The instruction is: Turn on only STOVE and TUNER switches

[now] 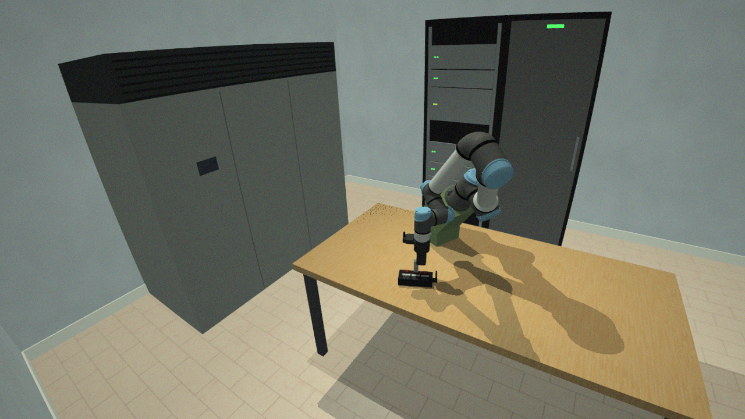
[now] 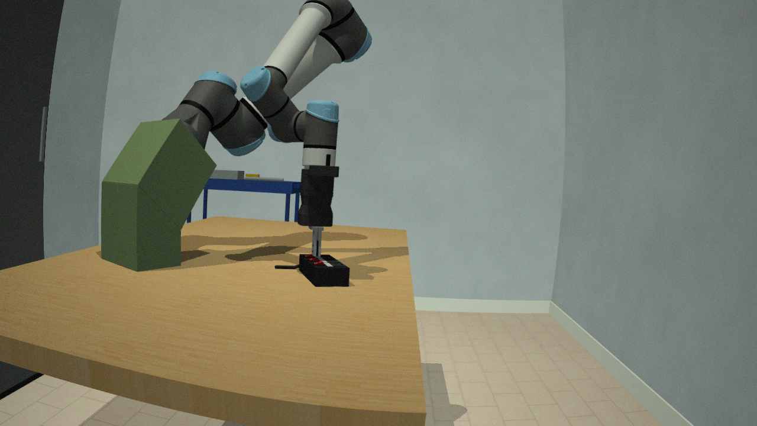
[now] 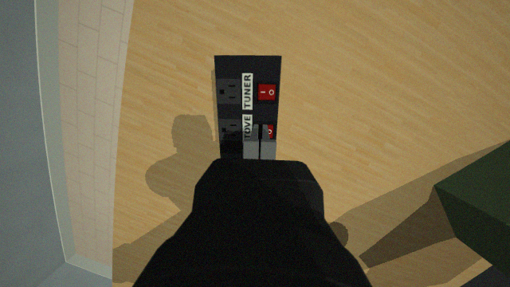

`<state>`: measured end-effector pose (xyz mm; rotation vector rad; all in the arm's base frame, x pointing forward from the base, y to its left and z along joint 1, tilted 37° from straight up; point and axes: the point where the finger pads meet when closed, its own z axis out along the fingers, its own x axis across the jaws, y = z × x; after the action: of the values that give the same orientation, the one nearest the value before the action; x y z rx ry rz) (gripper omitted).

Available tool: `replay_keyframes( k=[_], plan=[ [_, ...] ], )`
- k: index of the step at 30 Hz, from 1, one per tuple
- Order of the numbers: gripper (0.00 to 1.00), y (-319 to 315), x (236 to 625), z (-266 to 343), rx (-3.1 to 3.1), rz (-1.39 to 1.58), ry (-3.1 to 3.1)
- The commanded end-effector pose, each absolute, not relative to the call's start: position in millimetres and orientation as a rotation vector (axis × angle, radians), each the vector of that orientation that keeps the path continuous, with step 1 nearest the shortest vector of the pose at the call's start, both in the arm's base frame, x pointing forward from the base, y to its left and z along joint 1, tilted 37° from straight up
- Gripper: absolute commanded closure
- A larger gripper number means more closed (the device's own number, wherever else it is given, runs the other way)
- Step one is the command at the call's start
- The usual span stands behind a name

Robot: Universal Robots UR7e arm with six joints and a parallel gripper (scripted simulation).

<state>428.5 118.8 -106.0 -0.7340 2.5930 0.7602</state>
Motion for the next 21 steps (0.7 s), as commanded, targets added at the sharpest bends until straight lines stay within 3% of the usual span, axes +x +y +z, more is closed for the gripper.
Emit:
replay_keyframes(
  k=[1, 21],
  plan=[
    [1.0, 118.5, 428.8, -105.8, -0.734, 0.759, 2.592],
    [1.0, 120.6, 429.5, -108.8, -0.734, 0.759, 2.592]
  ],
)
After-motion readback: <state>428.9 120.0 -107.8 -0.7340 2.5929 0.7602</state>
